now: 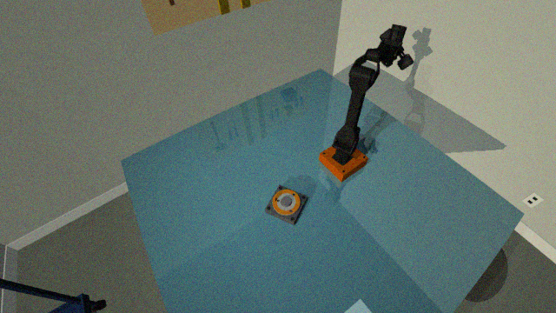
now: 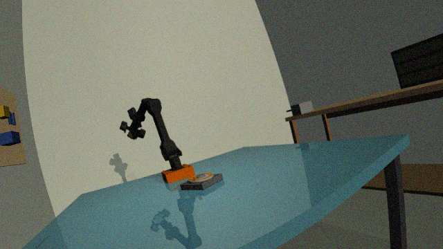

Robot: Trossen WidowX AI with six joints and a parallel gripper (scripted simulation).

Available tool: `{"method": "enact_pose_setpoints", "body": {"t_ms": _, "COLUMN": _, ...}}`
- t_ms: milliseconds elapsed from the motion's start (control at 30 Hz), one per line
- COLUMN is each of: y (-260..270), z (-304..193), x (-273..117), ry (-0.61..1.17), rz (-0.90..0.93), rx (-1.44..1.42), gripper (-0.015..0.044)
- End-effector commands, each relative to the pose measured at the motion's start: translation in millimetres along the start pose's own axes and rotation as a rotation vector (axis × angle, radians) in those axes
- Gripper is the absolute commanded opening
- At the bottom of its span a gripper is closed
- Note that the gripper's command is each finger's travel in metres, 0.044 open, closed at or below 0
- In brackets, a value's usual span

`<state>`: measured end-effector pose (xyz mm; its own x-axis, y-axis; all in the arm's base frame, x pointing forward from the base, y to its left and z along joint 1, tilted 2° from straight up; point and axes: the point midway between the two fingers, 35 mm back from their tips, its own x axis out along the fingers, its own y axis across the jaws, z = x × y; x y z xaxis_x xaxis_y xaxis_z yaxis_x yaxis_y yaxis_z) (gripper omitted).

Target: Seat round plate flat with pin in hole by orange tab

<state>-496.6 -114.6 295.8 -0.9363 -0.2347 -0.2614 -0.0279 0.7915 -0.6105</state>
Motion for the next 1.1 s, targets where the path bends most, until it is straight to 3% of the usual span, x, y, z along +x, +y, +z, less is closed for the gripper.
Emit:
{"method": "enact_pose_setpoints", "body": {"t_ms": 0, "y": -3, "z": 3, "x": 0, "ry": -0.005, "rz": -0.004, "rx": 0.003, "gripper": 0.0374}}
{"method": "enact_pose_setpoints", "body": {"t_ms": 233, "y": -84, "z": 103, "x": -14, "ry": -0.231, "rz": -0.098, "rx": 0.134, "gripper": 0.0190}}
{"method": "enact_pose_setpoints", "body": {"t_ms": 300, "y": -92, "z": 112, "x": -17, "ry": -0.248, "rz": -0.104, "rx": 0.159, "gripper": 0.0137}}
{"method": "enact_pose_setpoints", "body": {"t_ms": 467, "y": -146, "z": 194, "x": -51, "ry": -0.447, "rz": -0.128, "rx": 0.262, "gripper": 0.0006}}
{"method": "enact_pose_setpoints", "body": {"t_ms": 833, "y": -209, "z": 324, "x": -149, "ry": -0.789, "rz": -0.093, "rx": 0.345, "gripper": 0.0000}}
{"method": "enact_pose_setpoints", "body": {"t_ms": 1067, "y": -229, "z": 400, "x": -248, "ry": -1.012, "rz": -0.050, "rx": 0.313, "gripper": 0.0000}}
